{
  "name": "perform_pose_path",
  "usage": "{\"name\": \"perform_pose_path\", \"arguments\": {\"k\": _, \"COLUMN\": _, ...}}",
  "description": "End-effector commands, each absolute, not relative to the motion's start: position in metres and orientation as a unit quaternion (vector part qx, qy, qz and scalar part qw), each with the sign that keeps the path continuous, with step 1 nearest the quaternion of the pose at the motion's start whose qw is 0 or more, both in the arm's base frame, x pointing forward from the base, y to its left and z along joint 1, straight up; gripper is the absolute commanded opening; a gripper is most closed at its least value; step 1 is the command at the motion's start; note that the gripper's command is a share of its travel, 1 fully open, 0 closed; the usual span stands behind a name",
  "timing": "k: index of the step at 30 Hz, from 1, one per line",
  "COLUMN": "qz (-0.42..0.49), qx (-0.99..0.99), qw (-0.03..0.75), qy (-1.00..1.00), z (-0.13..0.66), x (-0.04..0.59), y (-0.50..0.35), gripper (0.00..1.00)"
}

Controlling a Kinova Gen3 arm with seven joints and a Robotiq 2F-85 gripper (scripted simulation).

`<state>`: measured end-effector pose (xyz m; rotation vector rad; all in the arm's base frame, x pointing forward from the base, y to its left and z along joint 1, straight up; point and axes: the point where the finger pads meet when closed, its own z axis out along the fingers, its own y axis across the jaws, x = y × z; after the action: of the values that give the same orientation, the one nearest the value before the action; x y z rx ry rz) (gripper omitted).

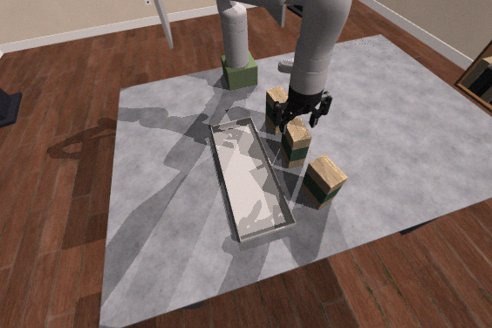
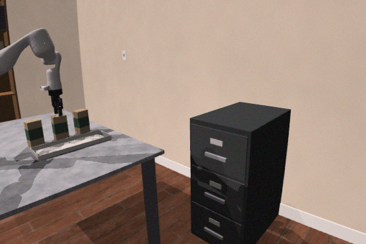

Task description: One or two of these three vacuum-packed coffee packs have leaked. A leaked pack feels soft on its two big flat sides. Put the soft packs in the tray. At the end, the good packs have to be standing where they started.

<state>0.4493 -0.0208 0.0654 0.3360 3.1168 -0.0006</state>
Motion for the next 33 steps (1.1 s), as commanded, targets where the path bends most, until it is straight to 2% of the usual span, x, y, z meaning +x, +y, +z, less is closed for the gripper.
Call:
{"name": "perform_pose_path", "arguments": {"k": 1, "qz": 0.001, "qx": 0.106, "qw": 0.002, "qy": 0.994, "z": 0.060, "x": 0.448, "y": -0.020, "gripper": 0.85}}
{"name": "perform_pose_path", "arguments": {"k": 33, "qz": 0.001, "qx": 0.106, "qw": 0.002, "qy": 0.994, "z": 0.037, "x": 0.448, "y": -0.020, "gripper": 0.85}}
